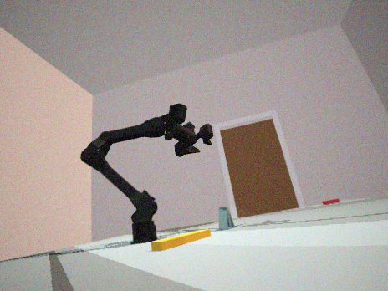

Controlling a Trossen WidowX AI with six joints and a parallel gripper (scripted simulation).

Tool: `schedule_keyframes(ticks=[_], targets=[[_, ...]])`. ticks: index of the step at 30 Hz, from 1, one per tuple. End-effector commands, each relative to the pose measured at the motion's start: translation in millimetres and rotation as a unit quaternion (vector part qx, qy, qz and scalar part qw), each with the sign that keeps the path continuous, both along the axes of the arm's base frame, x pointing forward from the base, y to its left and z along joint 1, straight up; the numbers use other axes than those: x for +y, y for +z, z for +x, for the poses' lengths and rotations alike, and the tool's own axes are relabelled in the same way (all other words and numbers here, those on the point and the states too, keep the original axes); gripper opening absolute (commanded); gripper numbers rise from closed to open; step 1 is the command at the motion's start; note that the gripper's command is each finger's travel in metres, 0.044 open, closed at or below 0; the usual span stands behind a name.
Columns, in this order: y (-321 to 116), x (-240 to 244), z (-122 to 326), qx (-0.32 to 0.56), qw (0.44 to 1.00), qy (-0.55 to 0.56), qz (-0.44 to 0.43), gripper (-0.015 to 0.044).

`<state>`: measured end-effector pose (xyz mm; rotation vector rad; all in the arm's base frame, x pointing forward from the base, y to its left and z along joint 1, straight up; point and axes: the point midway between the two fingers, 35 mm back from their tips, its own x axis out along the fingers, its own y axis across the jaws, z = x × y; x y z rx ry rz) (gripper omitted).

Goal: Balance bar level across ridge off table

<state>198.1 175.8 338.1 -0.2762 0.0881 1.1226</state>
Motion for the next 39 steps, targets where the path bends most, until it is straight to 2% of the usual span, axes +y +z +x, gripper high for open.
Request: schedule_keyframes(ticks=[1,19,39], targets=[[-15,-14,20,0.001,0.998,-0.041,-0.038,0.0315],[-96,-107,79,0.049,0.952,-0.181,-0.242,0.0315],[-174,-217,64,0.183,0.862,-0.208,-0.425,0.0315]])
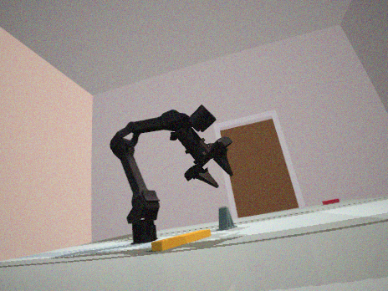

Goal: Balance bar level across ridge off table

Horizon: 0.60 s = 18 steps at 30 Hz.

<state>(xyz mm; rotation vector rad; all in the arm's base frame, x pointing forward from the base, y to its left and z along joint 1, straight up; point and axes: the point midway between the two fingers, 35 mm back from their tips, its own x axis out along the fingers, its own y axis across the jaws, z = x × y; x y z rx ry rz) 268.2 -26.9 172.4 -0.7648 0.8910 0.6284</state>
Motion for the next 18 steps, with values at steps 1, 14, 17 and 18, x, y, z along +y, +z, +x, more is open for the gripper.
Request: schedule_keyframes(ticks=[1,14,17,18], targets=[[-12,-20,-9,0.037,0.999,-0.003,-0.029,0.0315],[-48,-78,-57,0.187,0.977,0.029,-0.098,0.0315],[-54,-89,-71,0.223,0.968,0.043,-0.104,0.0315],[-55,-92,-75,0.232,0.966,0.047,-0.105,0.0315]])
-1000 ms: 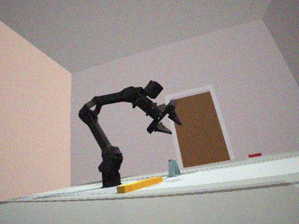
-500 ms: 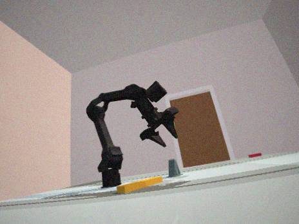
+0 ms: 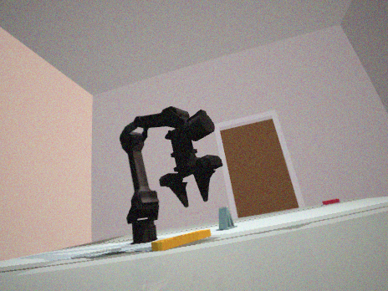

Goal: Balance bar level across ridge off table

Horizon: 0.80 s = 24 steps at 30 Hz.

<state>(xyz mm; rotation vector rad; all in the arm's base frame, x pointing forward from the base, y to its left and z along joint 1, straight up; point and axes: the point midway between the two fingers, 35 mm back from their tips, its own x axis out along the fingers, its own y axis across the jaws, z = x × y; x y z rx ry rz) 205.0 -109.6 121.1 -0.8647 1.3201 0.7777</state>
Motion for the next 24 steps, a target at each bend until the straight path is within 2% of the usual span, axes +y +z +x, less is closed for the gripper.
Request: schedule_keyframes(ticks=[1,7,14,24], targets=[[-5,-11,-14,0.039,0.999,0.013,-0.005,0.0315],[-12,-12,-14,0.041,0.999,0.014,-0.005,0.0315],[-49,-12,-14,0.041,0.999,0.014,-0.005,0.0315],[-57,-12,-14,0.041,0.999,0.014,-0.005,0.0315]])
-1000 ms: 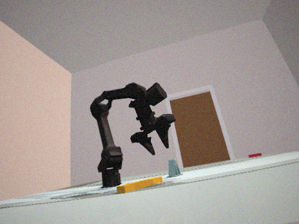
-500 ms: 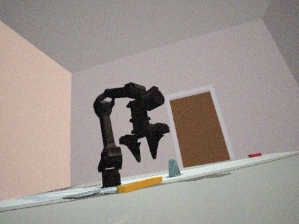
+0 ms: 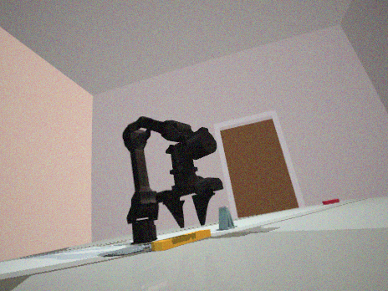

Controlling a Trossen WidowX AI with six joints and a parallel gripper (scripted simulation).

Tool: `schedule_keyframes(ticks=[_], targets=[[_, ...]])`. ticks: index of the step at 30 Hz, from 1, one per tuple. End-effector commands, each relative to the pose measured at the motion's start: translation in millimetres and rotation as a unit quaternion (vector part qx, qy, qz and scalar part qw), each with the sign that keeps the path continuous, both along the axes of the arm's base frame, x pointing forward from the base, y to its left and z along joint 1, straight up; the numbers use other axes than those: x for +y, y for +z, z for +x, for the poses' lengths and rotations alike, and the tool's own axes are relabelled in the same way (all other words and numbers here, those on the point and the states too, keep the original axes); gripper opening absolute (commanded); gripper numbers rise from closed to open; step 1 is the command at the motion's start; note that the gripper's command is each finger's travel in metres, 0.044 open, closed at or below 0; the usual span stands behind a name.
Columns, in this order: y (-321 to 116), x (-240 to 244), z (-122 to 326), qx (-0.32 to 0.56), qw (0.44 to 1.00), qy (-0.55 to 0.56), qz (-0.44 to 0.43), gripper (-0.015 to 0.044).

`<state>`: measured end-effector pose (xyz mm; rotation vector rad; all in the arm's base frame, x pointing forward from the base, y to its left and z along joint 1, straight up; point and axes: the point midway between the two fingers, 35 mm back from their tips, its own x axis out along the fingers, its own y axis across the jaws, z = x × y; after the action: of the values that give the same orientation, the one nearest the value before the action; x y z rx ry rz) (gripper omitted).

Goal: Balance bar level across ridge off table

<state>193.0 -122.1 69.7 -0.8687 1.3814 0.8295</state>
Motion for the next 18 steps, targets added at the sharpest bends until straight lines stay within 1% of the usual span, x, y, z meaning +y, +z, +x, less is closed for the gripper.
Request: schedule_keyframes(ticks=[1,11,18], targets=[[-8,0,-2,0.004,1.000,0.002,0.000,0.0315],[-24,0,-2,0.004,1.000,0.002,0.000,0.0315],[-25,0,-2,0.004,1.000,0.002,0.000,0.0315]])
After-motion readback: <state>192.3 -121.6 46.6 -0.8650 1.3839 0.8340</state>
